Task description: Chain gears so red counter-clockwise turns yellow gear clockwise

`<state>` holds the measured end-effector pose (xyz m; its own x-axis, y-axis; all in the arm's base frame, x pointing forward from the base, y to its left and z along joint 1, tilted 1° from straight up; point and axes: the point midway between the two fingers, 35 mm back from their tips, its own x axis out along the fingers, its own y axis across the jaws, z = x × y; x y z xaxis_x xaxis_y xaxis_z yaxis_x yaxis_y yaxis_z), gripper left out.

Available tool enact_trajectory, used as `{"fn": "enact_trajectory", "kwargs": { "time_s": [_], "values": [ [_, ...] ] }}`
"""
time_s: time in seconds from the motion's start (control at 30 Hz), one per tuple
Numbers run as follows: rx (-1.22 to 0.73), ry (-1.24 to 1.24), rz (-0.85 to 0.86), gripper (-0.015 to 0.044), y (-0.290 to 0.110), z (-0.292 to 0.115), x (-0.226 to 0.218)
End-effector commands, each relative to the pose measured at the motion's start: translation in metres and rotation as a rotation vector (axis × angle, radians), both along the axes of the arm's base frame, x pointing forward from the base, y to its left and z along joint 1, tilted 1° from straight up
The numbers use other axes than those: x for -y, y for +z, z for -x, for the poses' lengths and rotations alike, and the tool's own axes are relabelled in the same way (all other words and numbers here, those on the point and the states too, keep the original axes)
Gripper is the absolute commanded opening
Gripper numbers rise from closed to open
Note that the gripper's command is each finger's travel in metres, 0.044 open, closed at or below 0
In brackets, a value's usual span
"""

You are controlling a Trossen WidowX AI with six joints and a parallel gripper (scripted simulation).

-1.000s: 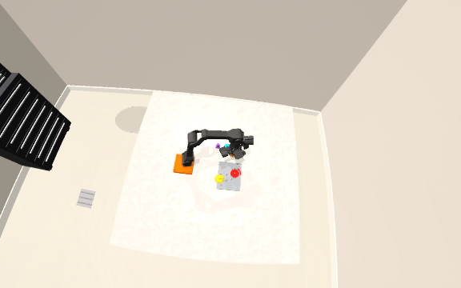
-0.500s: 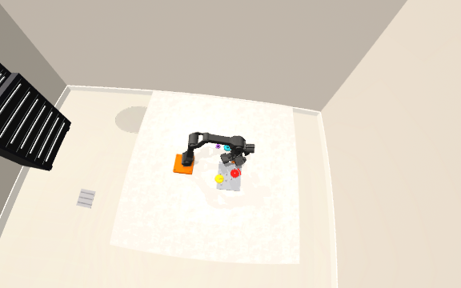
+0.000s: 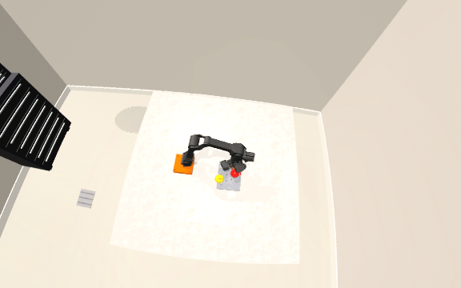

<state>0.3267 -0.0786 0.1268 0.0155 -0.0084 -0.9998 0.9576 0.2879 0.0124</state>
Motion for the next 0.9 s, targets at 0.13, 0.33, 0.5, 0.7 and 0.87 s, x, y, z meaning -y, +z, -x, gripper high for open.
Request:
{"fn": "enact_trajectory", "kwargs": {
  "time_s": [0.13, 0.33, 0.5, 0.7, 0.87],
  "values": [
    [-0.004, 0.006, 0.006, 0.0000, -0.010, 0.003, 0.019],
    [-0.005, 0.007, 0.007, 0.0000, -0.018, 0.007, 0.034],
    [-0.005, 0.008, 0.008, 0.0000, -0.024, 0.010, 0.046],
    [-0.006, 0.010, 0.010, 0.0000, -0.031, 0.015, 0.061],
    [-0.006, 0.010, 0.010, 0.0000, -0.032, 0.016, 0.064]
  ]
}}
